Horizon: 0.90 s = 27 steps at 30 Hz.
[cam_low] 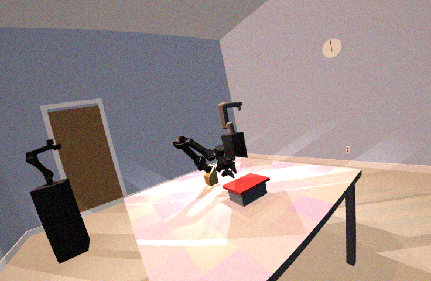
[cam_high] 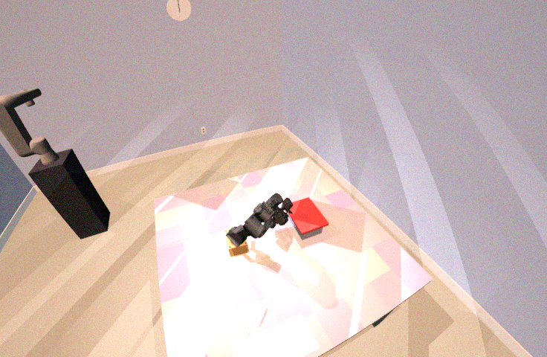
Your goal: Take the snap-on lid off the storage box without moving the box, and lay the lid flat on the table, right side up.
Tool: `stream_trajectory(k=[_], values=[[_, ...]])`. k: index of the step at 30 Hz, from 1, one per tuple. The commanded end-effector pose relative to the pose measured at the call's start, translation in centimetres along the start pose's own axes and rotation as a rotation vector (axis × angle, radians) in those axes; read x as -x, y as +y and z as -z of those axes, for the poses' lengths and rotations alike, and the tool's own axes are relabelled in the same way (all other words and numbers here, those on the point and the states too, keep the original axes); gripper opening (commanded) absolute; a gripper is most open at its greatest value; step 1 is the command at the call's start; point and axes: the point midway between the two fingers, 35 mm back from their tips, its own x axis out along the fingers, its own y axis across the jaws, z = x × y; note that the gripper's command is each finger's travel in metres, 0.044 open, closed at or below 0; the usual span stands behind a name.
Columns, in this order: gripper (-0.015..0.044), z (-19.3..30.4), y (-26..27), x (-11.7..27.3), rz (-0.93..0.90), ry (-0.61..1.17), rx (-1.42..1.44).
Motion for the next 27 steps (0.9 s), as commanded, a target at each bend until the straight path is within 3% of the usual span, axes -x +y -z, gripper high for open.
stream_trajectory(k=[1,21,25,27], values=[[0.0235,0.0,-0.1,-0.7,0.004,0.001,0.004],[0.0235,-0.3,-0.4,-3.7,-0.005,-0.007,0.006],[0.013,-0.3,-0.4,-3.7,-0.005,-0.007,0.006],[0.0117,-0.3,-0.4,-3.7,-0.005,-0.007,0.006]])
